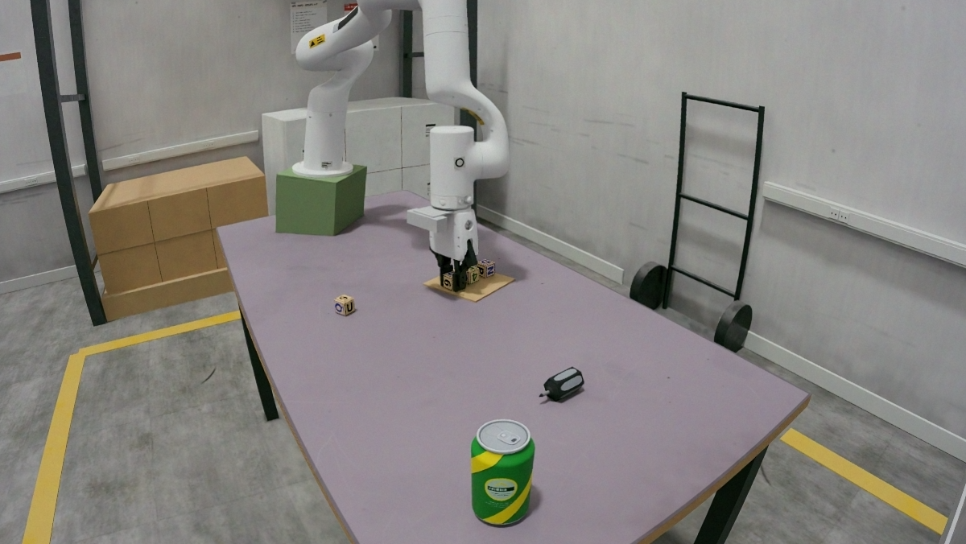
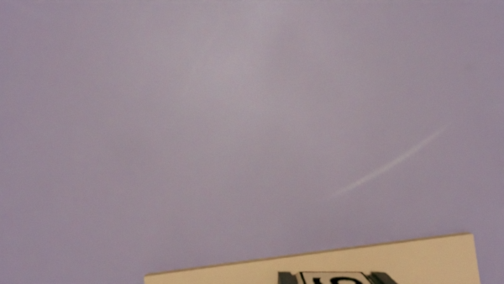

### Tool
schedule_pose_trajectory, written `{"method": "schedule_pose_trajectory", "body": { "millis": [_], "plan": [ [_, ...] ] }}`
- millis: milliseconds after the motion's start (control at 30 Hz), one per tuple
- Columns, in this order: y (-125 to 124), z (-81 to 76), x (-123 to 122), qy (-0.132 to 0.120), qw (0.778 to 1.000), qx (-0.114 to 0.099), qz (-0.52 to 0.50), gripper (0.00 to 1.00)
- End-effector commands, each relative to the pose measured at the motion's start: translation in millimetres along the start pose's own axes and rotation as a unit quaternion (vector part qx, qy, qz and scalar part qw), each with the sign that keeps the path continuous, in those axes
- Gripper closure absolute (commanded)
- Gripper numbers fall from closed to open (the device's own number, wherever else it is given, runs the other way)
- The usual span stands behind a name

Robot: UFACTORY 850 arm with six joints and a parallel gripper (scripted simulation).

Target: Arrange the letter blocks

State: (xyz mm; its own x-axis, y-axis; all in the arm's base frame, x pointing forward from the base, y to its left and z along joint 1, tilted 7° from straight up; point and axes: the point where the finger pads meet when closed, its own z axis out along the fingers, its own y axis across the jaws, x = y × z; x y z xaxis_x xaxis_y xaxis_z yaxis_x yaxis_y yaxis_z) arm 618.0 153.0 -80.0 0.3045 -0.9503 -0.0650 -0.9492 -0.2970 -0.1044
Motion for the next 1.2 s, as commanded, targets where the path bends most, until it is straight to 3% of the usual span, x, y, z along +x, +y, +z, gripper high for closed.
{"method": "schedule_pose_trajectory", "body": {
  "millis": [0, 433, 867, 1167],
  "plan": [
    [-1.4, -1.0, 0.1, 0.000, 1.000, 0.001, 0.000, 0.72],
    [-1.4, -1.0, 0.1, 0.000, 1.000, 0.001, 0.000, 0.72],
    [-1.4, -1.0, 0.1, 0.000, 1.000, 0.001, 0.000, 0.52],
    [-1.4, -1.0, 0.1, 0.000, 1.000, 0.001, 0.000, 0.52]
  ]
}}
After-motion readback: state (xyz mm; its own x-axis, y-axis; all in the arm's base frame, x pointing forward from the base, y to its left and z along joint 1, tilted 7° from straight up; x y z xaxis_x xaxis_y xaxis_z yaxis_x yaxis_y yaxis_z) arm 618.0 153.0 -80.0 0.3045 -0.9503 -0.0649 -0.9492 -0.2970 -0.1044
